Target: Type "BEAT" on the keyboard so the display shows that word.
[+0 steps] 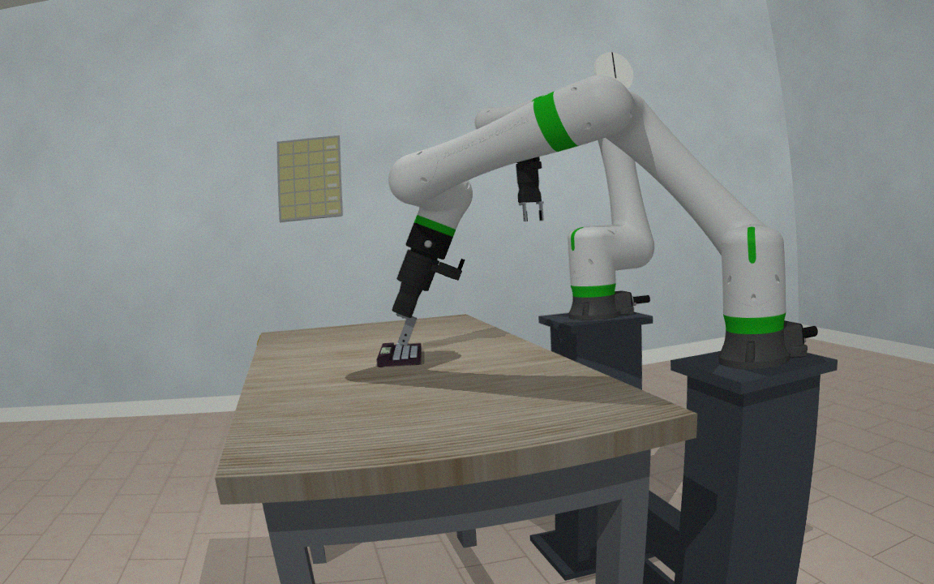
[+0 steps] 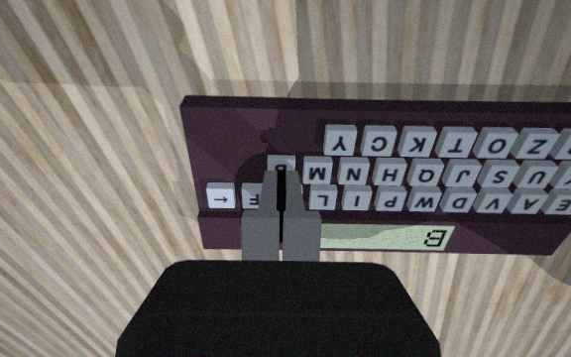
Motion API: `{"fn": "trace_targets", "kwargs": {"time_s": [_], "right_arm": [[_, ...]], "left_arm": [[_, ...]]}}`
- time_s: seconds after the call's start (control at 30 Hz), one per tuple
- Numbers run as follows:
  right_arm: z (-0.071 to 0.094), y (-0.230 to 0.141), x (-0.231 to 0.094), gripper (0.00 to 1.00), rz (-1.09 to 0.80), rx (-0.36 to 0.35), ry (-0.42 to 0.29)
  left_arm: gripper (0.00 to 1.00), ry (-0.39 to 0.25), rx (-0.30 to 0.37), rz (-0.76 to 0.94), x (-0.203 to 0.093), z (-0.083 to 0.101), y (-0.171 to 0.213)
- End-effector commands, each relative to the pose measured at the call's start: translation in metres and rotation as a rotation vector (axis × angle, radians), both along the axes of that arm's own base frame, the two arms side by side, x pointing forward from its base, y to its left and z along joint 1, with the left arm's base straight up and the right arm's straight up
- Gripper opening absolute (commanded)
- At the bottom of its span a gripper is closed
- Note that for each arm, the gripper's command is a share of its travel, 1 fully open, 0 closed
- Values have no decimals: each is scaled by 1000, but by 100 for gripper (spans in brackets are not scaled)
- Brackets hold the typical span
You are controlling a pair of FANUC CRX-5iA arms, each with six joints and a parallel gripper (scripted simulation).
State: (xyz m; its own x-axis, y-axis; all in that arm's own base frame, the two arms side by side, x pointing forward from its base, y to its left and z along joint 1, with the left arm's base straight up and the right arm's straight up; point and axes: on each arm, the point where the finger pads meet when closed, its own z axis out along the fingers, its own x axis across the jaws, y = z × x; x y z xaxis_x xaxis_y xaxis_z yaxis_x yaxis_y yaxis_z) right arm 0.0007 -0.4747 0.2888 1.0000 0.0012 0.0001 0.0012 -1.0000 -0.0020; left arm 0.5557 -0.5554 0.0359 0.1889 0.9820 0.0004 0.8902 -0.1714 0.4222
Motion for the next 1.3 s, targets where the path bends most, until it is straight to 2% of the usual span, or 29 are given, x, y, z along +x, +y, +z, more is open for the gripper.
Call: {"fn": "trace_targets", "kwargs": {"time_s": [0.0,0.73,0.9,1.17,1.27], "right_arm": [[1,0,0,100,0,-2,0],[1,0,0,100,0,-2,0],[1,0,0,100,0,-2,0],[1,0,0,100,0,-2,0],[1,0,0,100,0,-2,0]], "left_arm": [[0,-2,-2,0,0,1,-1],[0,-2,-2,0,2,11,3],[0,-2,-2,0,11,11,29],[0,-2,-2,0,35,11,101],[0,-2,-2,0,39,11,112]]}}
